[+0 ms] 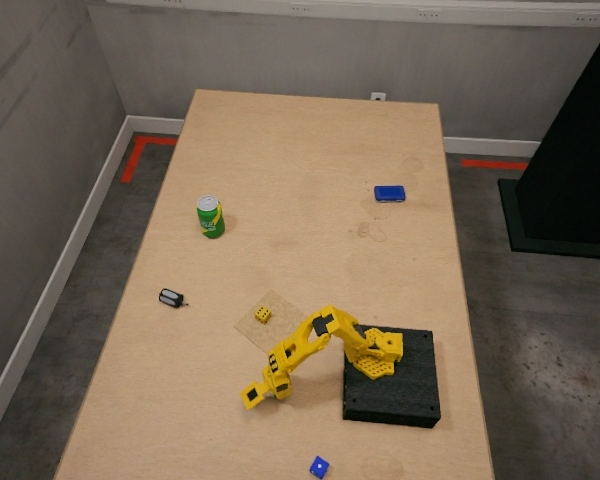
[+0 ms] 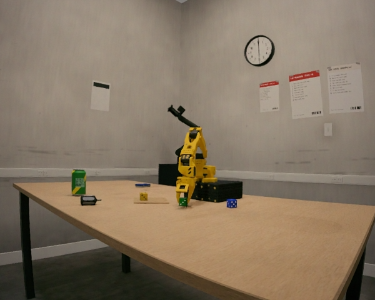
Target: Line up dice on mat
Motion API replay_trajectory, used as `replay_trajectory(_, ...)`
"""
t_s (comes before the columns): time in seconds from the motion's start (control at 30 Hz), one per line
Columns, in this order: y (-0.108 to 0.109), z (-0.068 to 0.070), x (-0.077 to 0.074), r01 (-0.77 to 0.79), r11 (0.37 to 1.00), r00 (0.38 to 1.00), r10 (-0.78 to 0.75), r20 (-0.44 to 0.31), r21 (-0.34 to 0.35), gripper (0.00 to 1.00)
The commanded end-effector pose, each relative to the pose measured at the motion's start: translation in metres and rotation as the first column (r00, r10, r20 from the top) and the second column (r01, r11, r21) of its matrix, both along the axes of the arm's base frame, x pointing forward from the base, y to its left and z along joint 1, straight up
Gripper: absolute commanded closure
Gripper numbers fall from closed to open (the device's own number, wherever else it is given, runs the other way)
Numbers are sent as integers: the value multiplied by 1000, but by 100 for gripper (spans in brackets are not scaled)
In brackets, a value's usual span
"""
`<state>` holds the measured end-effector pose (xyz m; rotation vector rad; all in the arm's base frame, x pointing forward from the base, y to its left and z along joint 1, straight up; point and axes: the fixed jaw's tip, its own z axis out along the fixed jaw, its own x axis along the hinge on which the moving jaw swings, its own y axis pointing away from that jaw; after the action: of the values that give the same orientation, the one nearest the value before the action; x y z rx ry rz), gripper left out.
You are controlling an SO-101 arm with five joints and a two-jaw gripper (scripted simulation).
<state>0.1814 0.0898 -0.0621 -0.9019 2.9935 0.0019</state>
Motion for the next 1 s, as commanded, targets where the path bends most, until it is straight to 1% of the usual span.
replay_trajectory(0.0, -2, -3, -1, -2, 1000, 1000, 2, -11, -4, 99)
replay_trajectory(0.27, -2, -2, -1, -2, 1000, 1000, 2, -11, -4, 100)
replay_trajectory(0.4, -2, 1, -1, -2, 1000, 1000, 2, -11, -4, 100)
replay_trajectory(0.5, -1, 8, 0, -2, 1000, 1000, 2, -11, -4, 100)
replay_trajectory(0.67, 0, 22, 0, -2, 1000, 1000, 2, -11, -4, 100)
replay_trajectory(0.73, 0, 22, 0, -2, 1000, 1000, 2, -11, -4, 100)
replay_trajectory(0.97, 0, 41, -2, -2, 1000, 1000, 2, -11, -4, 100)
